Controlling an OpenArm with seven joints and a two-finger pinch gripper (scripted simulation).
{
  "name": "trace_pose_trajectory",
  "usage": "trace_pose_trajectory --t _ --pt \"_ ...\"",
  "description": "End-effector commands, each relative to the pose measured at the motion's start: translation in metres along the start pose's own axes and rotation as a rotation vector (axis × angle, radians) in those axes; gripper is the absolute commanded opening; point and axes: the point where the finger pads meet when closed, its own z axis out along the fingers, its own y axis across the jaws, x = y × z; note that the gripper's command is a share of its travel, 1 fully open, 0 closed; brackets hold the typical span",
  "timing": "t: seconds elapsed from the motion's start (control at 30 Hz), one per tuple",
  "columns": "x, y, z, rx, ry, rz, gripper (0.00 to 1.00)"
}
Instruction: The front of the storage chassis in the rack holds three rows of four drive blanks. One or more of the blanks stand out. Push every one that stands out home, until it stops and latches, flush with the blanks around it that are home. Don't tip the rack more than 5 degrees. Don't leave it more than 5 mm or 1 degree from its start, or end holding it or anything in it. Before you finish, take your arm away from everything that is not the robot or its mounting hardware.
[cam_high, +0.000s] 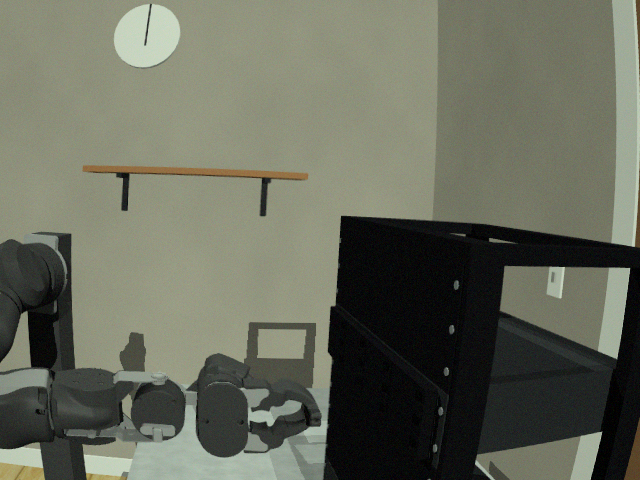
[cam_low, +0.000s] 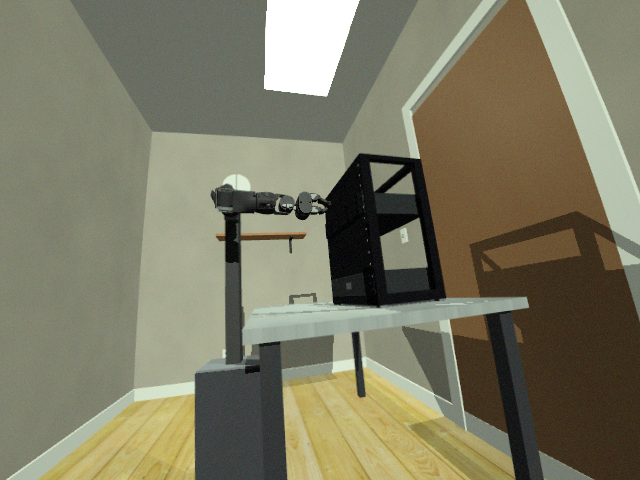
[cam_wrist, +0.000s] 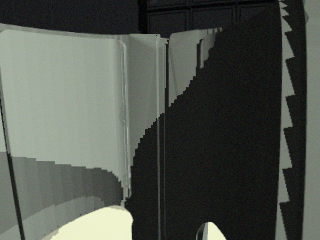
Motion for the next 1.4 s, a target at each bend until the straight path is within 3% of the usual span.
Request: trace_pose_trajectory --t 0.0,0.47,1.37 --pt "0.001 -0.001 0.000 0.008 0.007 -0.005 0.00" --pt "0.002 -0.002 0.057 0.010 0.007 -0.005 0.00" --pt "0.007 -0.003 0.060 0.008 0.010 -0.005 0.00"
